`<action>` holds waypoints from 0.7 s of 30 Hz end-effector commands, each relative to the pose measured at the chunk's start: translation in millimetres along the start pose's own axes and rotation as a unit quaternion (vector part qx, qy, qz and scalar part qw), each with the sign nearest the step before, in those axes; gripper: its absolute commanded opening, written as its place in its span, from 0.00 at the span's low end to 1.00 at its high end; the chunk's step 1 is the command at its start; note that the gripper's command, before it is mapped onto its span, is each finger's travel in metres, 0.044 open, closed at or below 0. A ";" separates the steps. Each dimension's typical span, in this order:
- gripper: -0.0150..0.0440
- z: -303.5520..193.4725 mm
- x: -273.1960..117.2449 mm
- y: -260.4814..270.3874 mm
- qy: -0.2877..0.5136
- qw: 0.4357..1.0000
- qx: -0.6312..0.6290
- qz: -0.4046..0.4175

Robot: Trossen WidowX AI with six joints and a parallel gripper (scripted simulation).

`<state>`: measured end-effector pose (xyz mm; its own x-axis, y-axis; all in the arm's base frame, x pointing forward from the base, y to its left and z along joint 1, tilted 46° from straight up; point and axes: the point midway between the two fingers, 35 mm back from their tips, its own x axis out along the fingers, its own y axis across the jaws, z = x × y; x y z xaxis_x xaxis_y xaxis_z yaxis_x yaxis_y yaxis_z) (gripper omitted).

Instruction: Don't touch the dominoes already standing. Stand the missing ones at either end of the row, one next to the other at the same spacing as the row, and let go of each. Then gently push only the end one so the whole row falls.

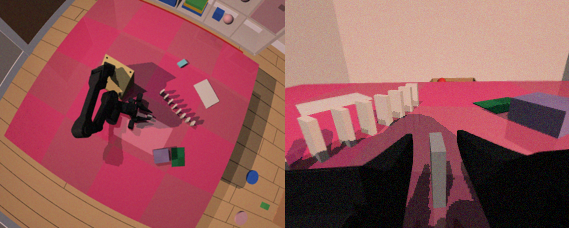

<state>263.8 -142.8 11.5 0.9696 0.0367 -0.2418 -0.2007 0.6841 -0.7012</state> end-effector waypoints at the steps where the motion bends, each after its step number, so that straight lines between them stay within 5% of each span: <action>1: 0.70 0.0 -0.2 -0.2 -0.002 1.000 -0.004 0.000; 8: 1.00 1.2 -0.1 -0.4 -0.002 1.000 -0.004 0.000; 21: 1.00 50.7 2.1 11.2 0.000 1.000 0.001 0.023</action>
<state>270.7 -108.3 42.5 0.9684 0.0482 -0.2449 -0.2119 0.6773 -0.7045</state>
